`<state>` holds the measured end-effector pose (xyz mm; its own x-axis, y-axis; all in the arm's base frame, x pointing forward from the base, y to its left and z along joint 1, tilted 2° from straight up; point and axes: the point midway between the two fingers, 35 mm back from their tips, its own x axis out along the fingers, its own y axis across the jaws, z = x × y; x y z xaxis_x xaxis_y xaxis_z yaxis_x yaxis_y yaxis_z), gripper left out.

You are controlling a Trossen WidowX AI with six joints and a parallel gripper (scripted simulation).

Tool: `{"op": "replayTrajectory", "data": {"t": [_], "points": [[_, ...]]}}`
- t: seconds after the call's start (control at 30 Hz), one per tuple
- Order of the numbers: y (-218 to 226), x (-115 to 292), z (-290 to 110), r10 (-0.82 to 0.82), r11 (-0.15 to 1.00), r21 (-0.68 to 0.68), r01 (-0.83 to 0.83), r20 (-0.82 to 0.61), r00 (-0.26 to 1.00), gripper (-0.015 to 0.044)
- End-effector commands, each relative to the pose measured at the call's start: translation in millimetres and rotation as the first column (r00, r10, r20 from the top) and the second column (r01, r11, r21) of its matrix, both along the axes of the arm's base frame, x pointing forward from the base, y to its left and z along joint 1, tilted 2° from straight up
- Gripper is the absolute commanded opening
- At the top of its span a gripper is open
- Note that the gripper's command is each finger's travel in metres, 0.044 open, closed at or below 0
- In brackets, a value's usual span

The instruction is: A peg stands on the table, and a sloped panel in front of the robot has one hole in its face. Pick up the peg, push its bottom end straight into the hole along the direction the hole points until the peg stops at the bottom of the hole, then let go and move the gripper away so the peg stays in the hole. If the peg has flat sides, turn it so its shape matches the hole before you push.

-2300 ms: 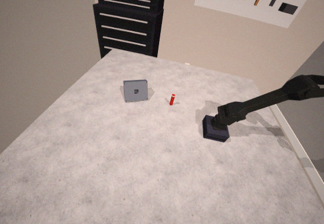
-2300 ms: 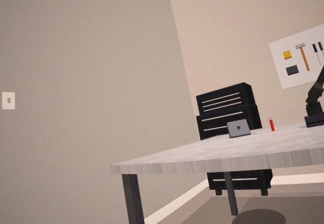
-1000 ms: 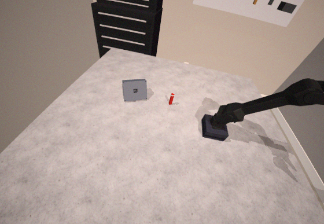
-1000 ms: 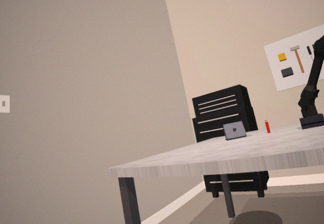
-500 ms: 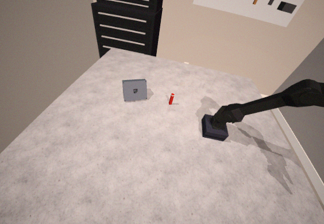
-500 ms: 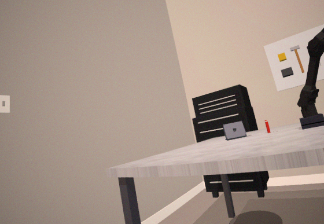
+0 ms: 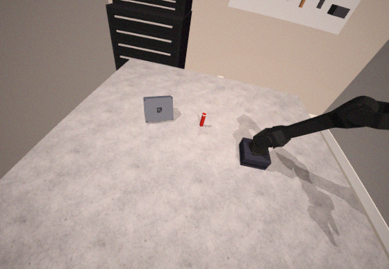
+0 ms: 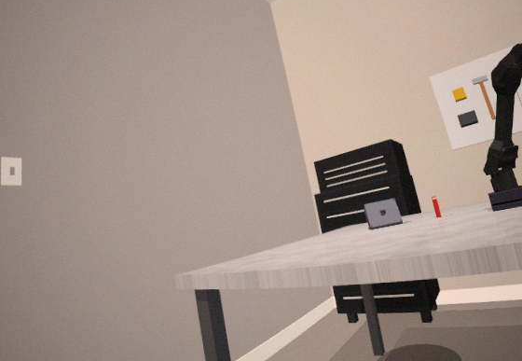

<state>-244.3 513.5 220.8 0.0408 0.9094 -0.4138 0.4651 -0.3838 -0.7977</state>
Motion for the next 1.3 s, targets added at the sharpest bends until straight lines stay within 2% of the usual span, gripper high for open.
{"op": "replayTrajectory", "data": {"t": [0.0,0.67,0.9,1.27], "points": [[5,20,-6,-0.034,0.999,-0.022,0.034,-0.008,0.999,0.0440],[23,152,-14,-0.260,0.962,-0.099,0.255,-0.035,0.965,0.0440],[17,175,-17,-0.268,0.956,-0.134,0.259,-0.054,0.962,0.0440],[10,245,-25,-0.400,0.906,-0.183,0.381,-0.079,0.913,0.0440]]}}
